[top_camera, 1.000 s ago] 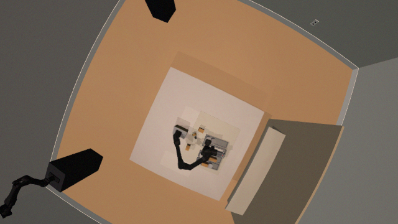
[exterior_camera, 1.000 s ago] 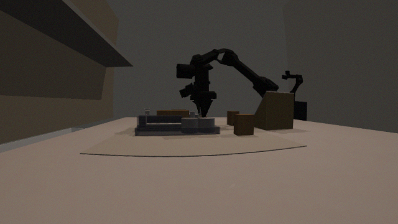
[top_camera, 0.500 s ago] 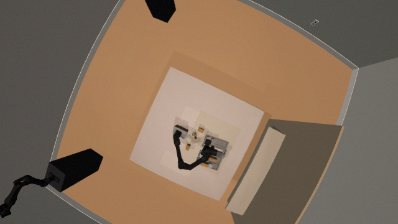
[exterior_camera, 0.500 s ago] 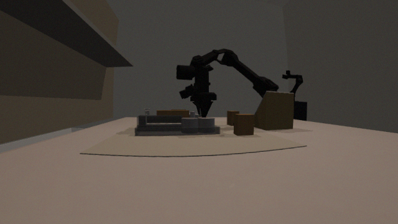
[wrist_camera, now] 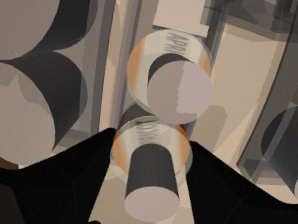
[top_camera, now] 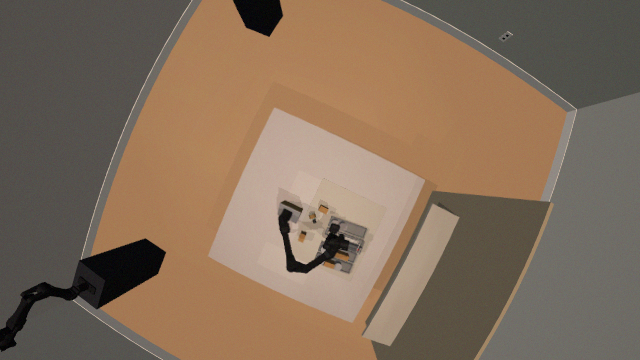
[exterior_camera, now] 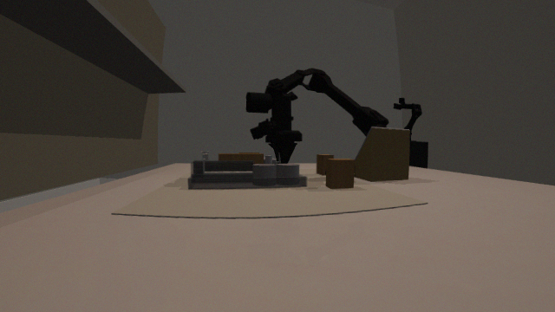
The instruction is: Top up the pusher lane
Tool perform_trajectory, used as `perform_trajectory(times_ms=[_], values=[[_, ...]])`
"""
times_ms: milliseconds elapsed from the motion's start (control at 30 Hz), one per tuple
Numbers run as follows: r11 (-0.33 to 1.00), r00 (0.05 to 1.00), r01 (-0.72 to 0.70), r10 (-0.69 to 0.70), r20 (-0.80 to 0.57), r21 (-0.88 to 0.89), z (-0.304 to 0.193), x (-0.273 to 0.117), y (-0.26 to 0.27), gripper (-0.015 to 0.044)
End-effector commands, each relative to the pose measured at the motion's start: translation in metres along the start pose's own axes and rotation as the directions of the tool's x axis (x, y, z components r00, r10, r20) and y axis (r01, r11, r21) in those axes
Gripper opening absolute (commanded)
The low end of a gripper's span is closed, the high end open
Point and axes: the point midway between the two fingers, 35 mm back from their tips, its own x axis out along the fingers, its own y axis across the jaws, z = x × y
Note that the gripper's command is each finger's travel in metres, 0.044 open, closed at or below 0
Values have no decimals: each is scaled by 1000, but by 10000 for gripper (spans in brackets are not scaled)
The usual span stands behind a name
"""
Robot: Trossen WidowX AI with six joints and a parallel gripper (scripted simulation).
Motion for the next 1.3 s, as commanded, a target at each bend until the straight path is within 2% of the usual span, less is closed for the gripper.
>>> perform_trajectory(times_ms=[0,1267], values=[[1000,1000,9,-9,12,11,3,2,-2,0],[1000,1000,10,-10,11,11,0,9,-2,0]])
